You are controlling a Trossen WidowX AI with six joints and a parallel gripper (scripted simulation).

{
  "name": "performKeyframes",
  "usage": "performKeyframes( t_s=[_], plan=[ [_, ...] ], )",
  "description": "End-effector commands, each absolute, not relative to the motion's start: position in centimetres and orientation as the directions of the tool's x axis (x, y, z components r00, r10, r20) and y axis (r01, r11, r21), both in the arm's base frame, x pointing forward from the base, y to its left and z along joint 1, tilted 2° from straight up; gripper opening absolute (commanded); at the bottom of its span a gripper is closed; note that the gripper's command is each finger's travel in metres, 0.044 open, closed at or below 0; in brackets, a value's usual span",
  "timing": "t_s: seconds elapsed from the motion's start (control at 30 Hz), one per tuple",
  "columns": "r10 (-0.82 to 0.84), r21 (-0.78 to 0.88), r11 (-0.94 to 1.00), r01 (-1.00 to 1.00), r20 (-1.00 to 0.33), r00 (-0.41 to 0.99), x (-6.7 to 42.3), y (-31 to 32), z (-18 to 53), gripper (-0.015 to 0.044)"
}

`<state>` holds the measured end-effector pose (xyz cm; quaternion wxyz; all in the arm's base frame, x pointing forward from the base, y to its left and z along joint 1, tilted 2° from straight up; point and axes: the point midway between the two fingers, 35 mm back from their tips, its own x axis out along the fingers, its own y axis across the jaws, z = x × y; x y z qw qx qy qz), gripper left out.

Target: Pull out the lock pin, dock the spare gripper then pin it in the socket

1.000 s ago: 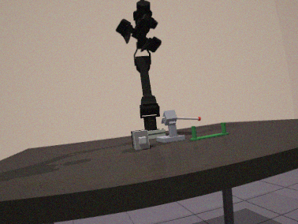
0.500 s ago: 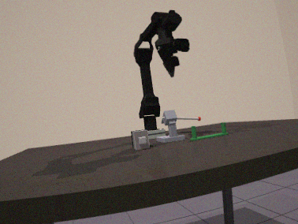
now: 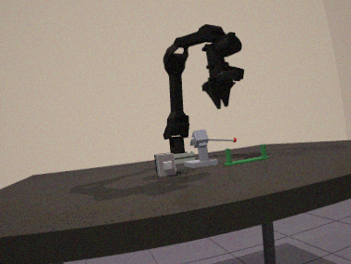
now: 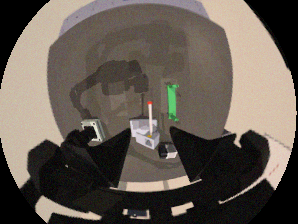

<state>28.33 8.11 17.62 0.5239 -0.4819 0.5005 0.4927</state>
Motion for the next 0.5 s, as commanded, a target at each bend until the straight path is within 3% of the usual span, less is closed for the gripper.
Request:
performKeyframes(
  t_s=[0.0,0.23,0.47],
  plan=[
    [0.039,-0.002,0.033,-0.999,-0.999,0.003,28.4,8.4,16.8,0.0300],
    [0.039,-0.003,0.033,-0.999,-0.999,0.004,29.4,8.5,10.7,0.0300],
    [0.039,-0.003,0.033,-0.999,-0.999,0.004,29.4,8.5,10.1,0.0300]
  ],
)
